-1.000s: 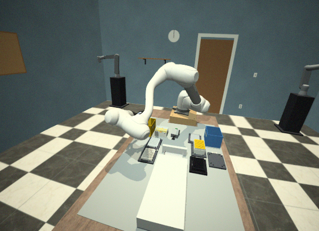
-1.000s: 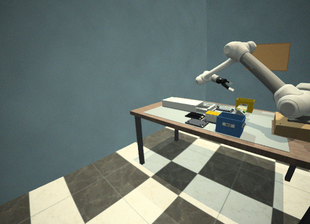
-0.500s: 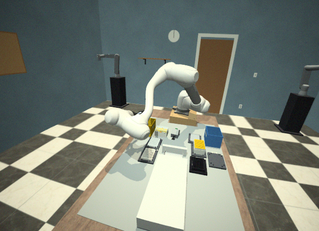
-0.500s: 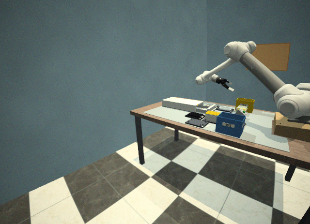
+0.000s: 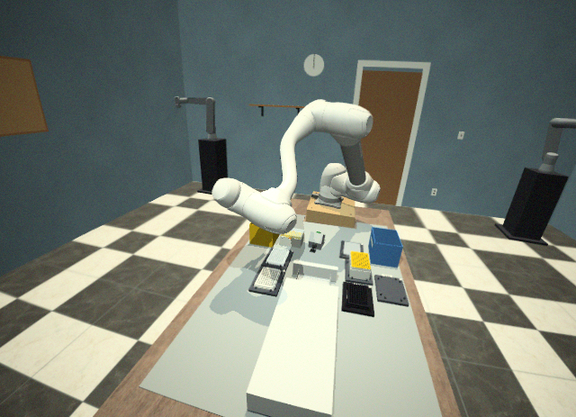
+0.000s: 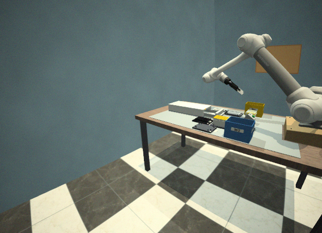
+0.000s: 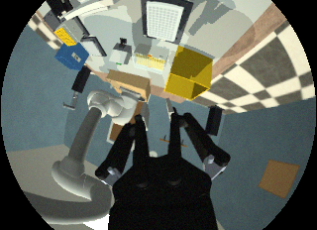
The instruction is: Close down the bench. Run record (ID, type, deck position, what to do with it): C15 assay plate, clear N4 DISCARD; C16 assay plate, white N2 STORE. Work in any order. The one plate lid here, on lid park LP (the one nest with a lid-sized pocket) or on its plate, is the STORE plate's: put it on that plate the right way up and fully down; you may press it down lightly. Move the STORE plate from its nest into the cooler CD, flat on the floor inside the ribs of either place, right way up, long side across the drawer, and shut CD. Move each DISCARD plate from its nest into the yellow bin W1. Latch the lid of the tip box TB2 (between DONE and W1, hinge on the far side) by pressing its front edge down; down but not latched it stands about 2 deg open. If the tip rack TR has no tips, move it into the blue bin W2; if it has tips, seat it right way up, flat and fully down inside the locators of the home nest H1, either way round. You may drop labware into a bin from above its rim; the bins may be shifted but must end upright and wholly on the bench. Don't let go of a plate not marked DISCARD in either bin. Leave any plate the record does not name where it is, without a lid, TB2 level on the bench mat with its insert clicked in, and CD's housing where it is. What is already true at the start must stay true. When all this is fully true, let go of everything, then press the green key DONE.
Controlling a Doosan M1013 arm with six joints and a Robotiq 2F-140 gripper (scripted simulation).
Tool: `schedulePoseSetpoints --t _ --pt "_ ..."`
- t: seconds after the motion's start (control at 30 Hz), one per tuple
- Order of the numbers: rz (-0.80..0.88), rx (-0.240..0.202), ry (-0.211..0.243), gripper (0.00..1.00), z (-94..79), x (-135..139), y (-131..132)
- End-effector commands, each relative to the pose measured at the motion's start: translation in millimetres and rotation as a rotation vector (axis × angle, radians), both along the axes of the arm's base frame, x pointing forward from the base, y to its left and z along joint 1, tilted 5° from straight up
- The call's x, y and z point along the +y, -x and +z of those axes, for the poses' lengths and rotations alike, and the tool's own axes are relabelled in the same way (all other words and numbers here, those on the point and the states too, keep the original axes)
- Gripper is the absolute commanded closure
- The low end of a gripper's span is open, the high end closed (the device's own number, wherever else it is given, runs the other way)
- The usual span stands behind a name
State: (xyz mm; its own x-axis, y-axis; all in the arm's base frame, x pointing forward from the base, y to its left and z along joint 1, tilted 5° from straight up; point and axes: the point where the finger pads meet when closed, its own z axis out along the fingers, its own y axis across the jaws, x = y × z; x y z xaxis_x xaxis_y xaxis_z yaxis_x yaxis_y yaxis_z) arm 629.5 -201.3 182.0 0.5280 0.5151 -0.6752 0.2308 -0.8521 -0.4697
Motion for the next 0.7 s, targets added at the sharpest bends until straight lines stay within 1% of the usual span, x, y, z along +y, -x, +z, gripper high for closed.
schedulePoseSetpoints --t 0.0,0.03,0.1,0.17,0.2,0.3,0.37,0.47,0.53,0.6,0.67 --pt "-0.002 -0.051 0.031 1.00 -0.1 15.2 2.6" --pt "-0.005 -0.080 0.046 1.00 -0.2 20.2 3.2" --pt "-0.005 -0.080 0.046 1.00 -0.2 20.2 3.2" --pt "-0.012 -0.137 0.075 1.00 -0.3 30.1 4.5" --pt "-0.012 -0.137 0.075 1.00 -0.4 35.1 5.2" --pt "-0.027 -0.223 0.114 1.00 -0.4 49.9 7.0" --pt "-0.027 -0.223 0.114 1.00 -0.5 58.0 8.0" --pt "-0.048 -0.310 0.149 1.00 -0.3 72.9 9.8" --pt "-0.048 -0.310 0.149 1.00 -0.2 79.7 10.6" --pt "-0.067 -0.371 0.170 1.00 0.2 89.6 11.8" --pt "-0.067 -0.371 0.170 1.00 0.2 89.6 11.8"
